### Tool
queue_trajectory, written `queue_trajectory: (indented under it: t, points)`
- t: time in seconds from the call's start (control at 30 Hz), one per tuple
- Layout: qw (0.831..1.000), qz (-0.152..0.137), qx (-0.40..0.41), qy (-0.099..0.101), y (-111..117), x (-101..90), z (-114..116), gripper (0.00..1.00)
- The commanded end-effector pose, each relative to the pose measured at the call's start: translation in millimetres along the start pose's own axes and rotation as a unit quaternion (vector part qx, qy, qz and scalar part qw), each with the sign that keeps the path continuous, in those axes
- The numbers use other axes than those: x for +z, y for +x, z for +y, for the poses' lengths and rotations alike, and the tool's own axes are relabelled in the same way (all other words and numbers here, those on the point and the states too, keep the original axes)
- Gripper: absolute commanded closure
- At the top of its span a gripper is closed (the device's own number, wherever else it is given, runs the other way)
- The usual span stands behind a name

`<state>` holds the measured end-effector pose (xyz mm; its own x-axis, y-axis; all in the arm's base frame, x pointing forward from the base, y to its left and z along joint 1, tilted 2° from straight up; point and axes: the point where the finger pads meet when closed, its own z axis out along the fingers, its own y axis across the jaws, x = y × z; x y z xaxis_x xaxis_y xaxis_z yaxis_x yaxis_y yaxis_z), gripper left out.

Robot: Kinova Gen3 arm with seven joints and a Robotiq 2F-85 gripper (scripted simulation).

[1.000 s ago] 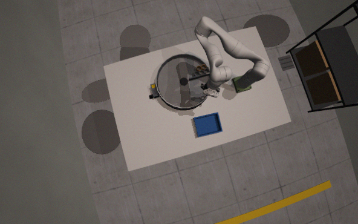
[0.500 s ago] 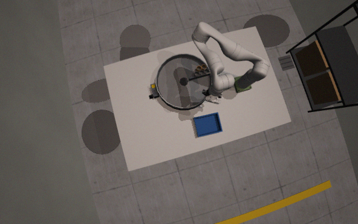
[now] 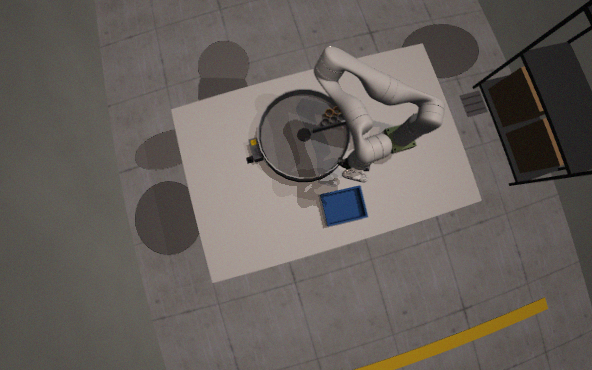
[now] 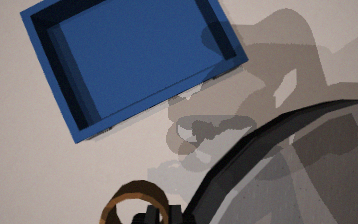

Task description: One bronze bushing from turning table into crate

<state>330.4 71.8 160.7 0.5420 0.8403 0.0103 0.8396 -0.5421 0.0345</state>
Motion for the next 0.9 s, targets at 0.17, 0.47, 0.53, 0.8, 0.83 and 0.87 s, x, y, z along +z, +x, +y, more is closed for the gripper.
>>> queue_trajectory:
  t: [0.17, 0.47, 0.53, 0.8, 0.83, 0.87]
  points:
    - [1.0, 0.003, -0.002, -0.002, 42.2, -2.0, -21.3, 1.0]
    - [1.0, 0.0, -0.006, 0.001, 48.6, -1.7, -27.1, 1.0]
    - [1.0, 0.0, -0.006, 0.001, 68.2, -1.9, -37.6, 1.0]
    - [1.0, 0.0, -0.006, 0.001, 87.7, -2.2, -48.1, 1.0]
    - [1.0, 0.0, -0.006, 0.001, 87.7, -2.2, -48.1, 1.0]
    - [1.0, 0.0, -0.006, 0.001, 87.7, -2.2, -48.1, 1.0]
